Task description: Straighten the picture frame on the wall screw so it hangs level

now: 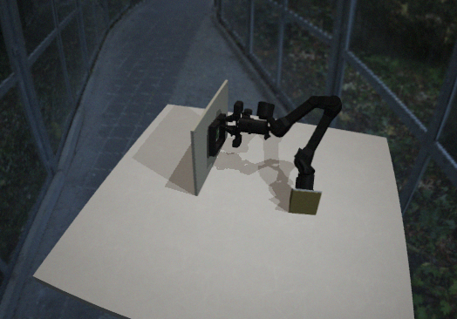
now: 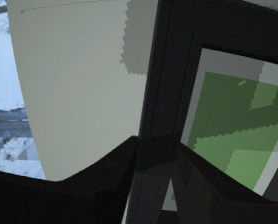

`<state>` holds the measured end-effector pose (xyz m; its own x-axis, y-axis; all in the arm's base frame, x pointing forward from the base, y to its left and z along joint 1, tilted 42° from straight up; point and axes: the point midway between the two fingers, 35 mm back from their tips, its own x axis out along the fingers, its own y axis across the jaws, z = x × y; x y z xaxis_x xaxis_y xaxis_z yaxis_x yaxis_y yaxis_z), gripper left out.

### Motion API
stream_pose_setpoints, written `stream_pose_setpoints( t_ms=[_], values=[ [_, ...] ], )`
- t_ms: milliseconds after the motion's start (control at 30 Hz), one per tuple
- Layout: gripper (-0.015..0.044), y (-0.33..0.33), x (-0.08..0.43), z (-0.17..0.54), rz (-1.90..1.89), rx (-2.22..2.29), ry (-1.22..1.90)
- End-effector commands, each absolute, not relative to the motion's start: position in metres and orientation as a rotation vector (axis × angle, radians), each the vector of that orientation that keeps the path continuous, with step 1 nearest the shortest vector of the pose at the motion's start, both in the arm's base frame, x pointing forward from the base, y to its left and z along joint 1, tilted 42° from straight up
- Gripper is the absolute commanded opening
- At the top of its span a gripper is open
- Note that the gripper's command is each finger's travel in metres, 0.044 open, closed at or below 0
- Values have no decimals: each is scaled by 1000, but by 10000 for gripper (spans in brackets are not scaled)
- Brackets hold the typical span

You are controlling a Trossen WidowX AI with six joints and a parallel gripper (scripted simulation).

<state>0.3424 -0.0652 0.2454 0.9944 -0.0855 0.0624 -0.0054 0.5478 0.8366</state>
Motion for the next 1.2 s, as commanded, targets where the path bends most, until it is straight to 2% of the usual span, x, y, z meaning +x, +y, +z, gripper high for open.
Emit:
stream_pose_setpoints(
  t_ms=[0, 1167],
  values=[
    [0, -61, 343, 252, -28, 983, -107],
    [0, -59, 343, 254, -28, 983, -107]
  ],
)
